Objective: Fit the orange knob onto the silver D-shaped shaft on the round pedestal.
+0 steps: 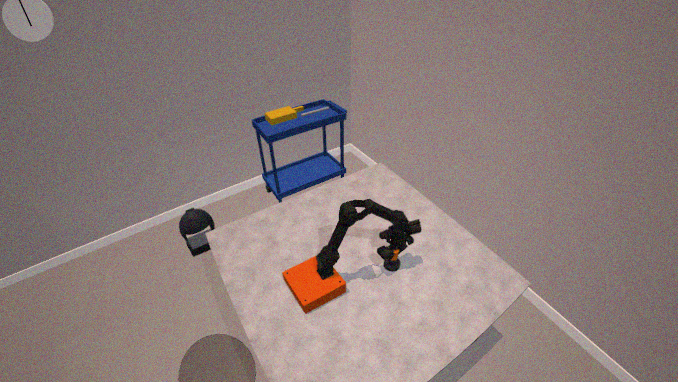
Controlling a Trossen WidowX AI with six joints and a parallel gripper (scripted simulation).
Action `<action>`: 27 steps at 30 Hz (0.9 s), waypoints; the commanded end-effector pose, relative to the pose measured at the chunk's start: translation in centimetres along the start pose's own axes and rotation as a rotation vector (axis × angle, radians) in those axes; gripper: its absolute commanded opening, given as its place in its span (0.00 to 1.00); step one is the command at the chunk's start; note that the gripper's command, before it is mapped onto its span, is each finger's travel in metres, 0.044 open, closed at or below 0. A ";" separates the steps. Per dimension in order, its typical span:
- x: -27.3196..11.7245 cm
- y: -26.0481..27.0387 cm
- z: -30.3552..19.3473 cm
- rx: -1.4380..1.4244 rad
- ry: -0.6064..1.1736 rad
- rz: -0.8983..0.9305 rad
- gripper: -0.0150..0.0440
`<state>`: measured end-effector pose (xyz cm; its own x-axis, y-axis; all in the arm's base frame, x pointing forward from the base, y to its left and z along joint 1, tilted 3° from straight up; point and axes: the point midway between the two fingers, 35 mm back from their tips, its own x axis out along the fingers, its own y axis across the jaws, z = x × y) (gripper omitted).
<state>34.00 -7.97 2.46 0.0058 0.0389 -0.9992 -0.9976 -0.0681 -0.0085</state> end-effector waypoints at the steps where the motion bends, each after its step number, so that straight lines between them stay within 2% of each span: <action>1: 0.1 0.1 0.0 -0.004 0.003 -0.001 0.25; 18: -0.5 0.5 0.1 -0.004 0.003 0.000 0.25; 27: -0.3 0.3 0.0 -0.213 0.003 0.000 0.25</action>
<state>33.51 -7.88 2.77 0.0053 0.0389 -0.9992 -0.9768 -0.2139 -0.0135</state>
